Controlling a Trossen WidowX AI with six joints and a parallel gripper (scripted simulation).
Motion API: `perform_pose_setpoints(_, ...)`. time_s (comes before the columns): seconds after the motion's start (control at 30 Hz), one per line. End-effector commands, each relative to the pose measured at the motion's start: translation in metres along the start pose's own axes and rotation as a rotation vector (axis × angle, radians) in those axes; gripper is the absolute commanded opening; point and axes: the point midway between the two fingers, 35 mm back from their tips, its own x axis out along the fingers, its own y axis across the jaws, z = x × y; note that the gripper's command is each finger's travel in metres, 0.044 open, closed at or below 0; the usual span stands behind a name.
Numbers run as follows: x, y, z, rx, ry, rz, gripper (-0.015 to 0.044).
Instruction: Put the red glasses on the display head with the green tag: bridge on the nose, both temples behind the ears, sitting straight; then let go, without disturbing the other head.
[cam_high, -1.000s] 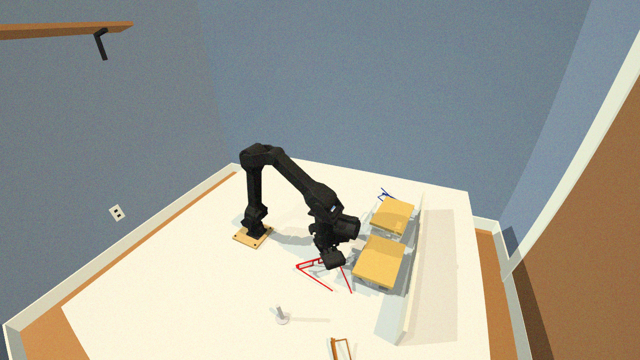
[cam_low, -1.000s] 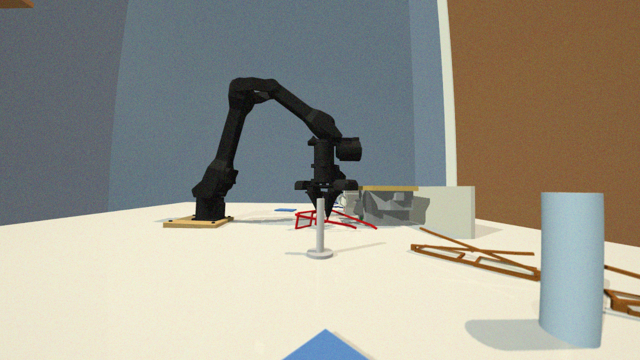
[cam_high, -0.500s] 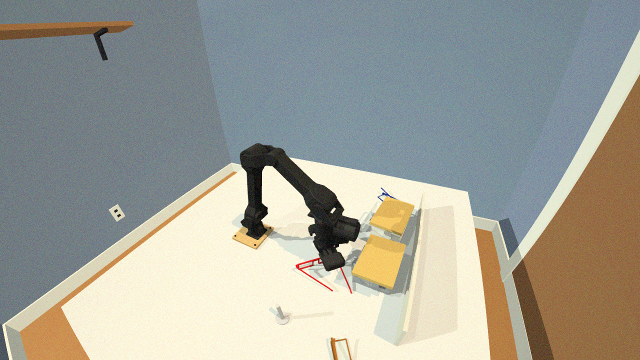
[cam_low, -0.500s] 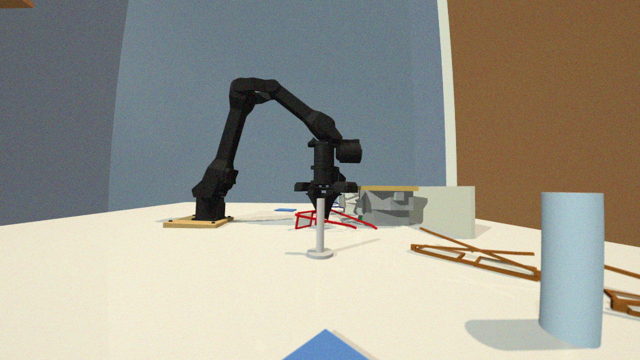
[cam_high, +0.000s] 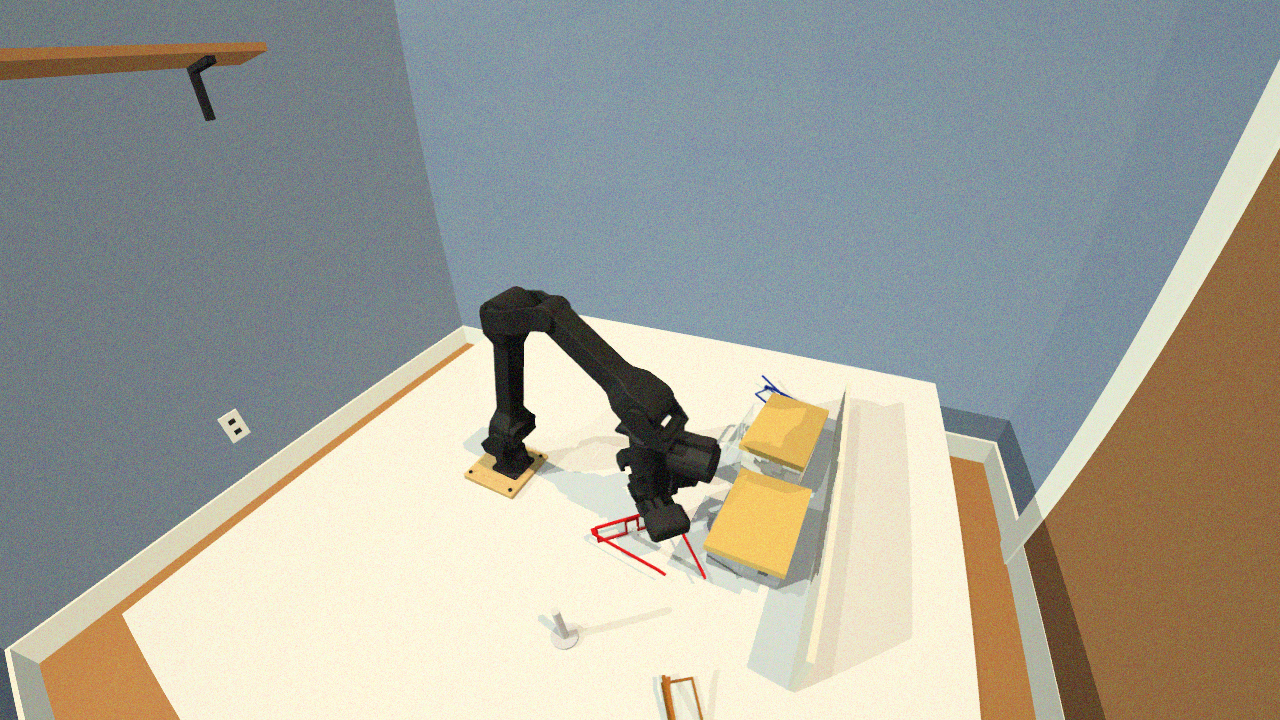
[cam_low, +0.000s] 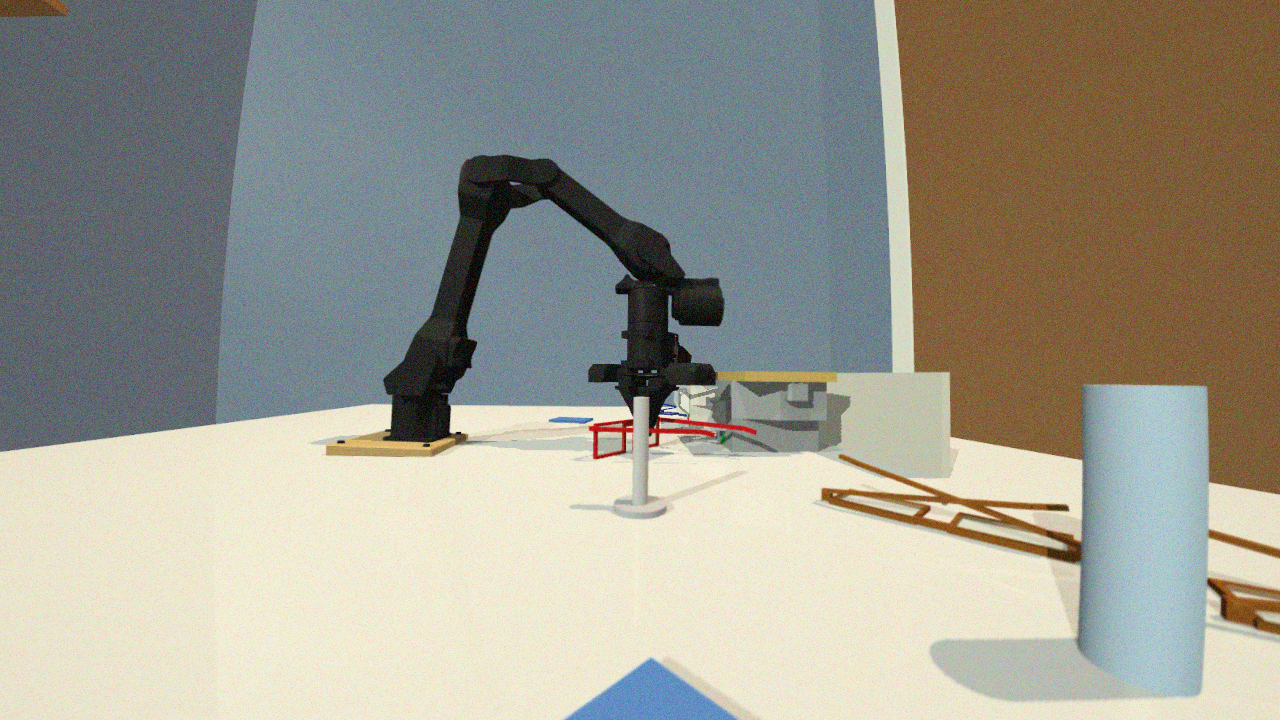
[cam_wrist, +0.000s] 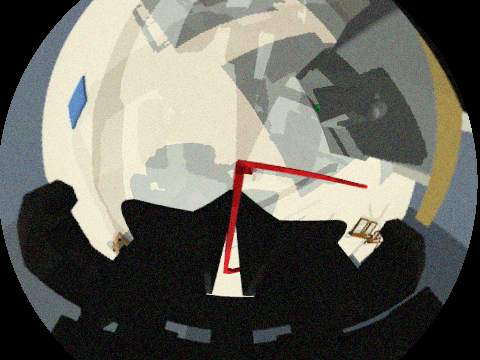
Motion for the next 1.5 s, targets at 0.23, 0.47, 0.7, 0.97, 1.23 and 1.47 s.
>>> perform_pose_setpoints(0.23, -0.043, -0.004, 0.004, -0.001, -0.002, -0.001, 0.0)
perform_pose_setpoints(0.47, -0.077, -0.005, 0.005, -0.002, -0.003, 0.0, 0.0)
perform_pose_setpoints(0.7, -0.102, -0.006, 0.002, -0.002, -0.003, 0.0, 0.0)
perform_pose_setpoints(0.97, -0.103, -0.009, 0.0, -0.002, -0.003, 0.0, 0.0)
perform_pose_setpoints(1.23, -0.103, -0.026, -0.017, -0.002, -0.001, -0.002, 0.0)
perform_pose_setpoints(1.47, -0.103, -0.051, -0.046, -0.002, 0.003, -0.004, 0.0)
